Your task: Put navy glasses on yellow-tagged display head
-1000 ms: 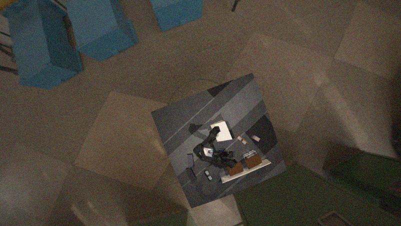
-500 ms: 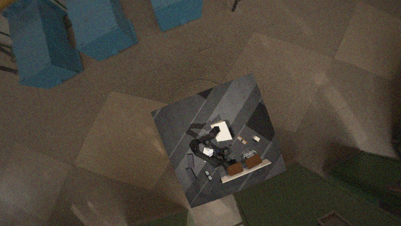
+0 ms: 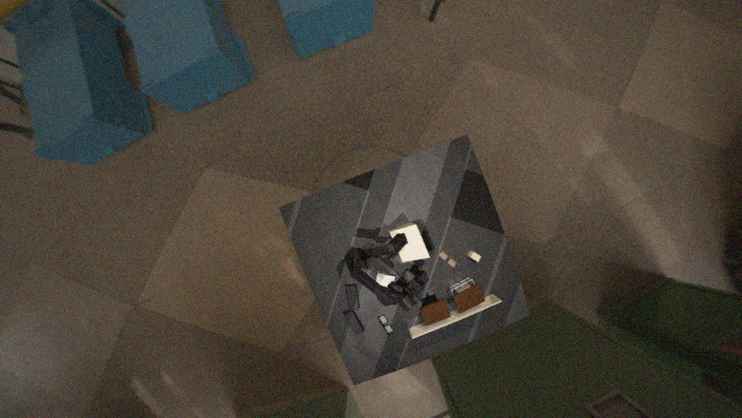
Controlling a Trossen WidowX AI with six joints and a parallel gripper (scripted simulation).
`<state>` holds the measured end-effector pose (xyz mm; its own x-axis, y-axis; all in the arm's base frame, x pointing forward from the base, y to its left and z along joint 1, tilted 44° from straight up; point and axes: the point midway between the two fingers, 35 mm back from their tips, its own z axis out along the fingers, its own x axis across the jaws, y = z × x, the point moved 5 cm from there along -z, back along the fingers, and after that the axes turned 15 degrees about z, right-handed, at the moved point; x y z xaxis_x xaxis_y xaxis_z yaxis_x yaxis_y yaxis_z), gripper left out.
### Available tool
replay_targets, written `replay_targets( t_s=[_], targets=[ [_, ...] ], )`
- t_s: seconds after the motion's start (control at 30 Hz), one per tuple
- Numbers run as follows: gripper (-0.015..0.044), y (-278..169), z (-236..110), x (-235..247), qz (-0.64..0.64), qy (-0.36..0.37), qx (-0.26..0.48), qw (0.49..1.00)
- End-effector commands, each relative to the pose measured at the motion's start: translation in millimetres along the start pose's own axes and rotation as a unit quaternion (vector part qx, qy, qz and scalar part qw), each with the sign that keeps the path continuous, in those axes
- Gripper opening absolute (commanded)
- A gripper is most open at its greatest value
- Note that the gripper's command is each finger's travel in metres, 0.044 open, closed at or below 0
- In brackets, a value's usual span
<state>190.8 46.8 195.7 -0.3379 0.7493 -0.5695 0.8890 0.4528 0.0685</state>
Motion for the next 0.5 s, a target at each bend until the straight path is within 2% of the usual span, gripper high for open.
replay_targets(
  t_s=[0.0, 0.47],
  targets=[
    [0.0000, -7.6, -6.4, -3.3, -0.054, 0.006, -0.016, 0.998],
    [0.0000, -37.2, -25.4, -15.8, -0.259, 0.002, -0.075, 0.963]
  ],
)
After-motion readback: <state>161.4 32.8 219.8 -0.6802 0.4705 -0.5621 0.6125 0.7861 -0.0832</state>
